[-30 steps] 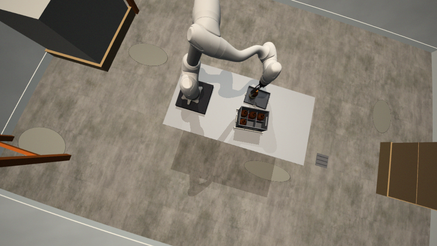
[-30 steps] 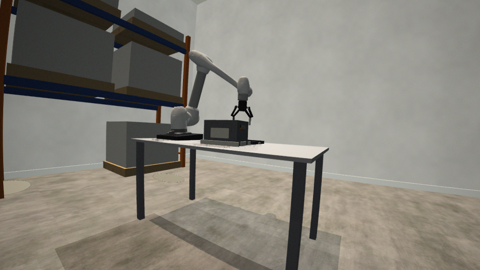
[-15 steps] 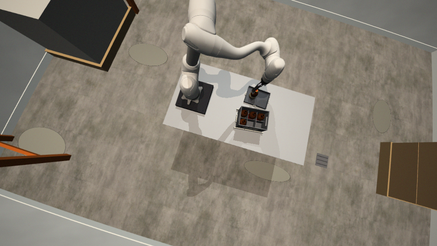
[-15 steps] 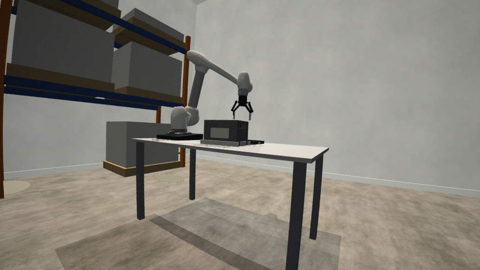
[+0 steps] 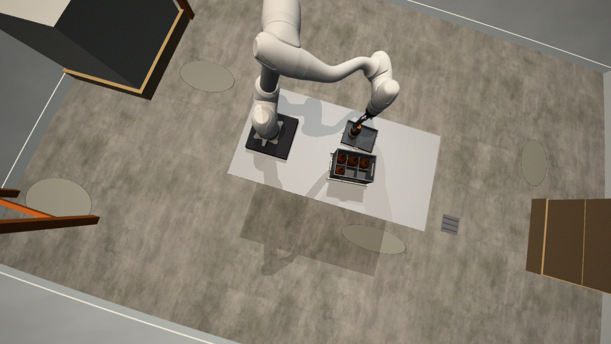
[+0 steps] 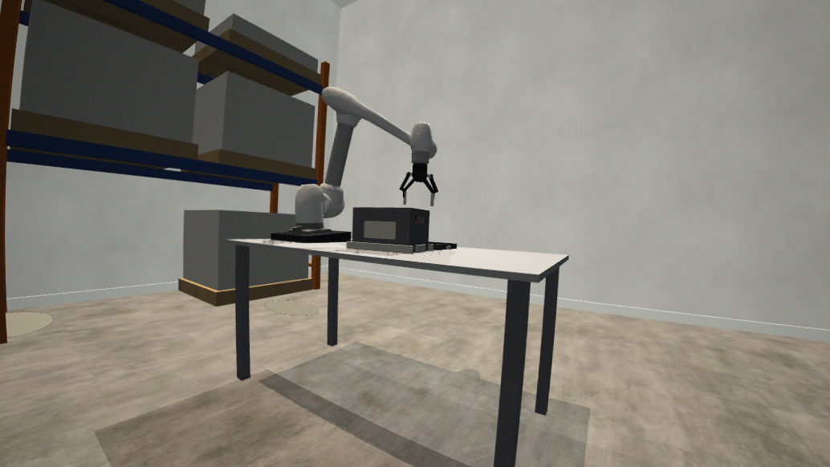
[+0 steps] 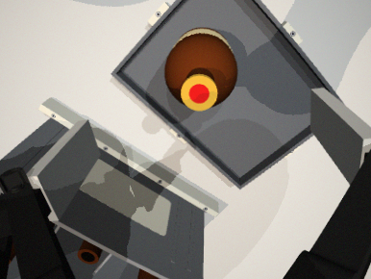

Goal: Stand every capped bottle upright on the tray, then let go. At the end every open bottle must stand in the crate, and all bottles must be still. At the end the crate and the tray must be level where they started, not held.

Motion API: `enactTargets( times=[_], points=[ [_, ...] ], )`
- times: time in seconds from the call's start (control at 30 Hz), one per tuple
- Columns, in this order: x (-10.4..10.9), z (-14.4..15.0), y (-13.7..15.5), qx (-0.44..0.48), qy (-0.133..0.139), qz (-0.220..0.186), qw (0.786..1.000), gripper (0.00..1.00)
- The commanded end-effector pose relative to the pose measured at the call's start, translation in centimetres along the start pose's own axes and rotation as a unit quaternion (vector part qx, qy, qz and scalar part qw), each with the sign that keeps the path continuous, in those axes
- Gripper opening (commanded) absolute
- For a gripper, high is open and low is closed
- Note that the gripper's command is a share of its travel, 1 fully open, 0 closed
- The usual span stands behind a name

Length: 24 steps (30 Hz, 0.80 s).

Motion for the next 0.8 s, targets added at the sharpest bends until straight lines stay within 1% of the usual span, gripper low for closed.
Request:
enactTargets(
  times=[0.0,0.5,0.57,0.77],
  points=[
    [0.0,0.0,0.0,0.000,0.000,0.000,1.000,1.00],
    [5.0,0.0,0.0,0.000,0.000,0.000,1.000,1.00],
    [5.0,0.0,0.0,0.000,0.000,0.000,1.000,1.00],
    [6.2,0.0,0.0,0.000,0.000,0.000,1.000,1.00]
  ],
)
Point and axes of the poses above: the point where the finger pads meet when closed, its own x axis back along the fingers, its own z axis across the jaws, y = z × x, the point moved 5 cm from there along x, back along the fingers, and after that the axes turned 14 degrees about x, right-handed, at the moved point
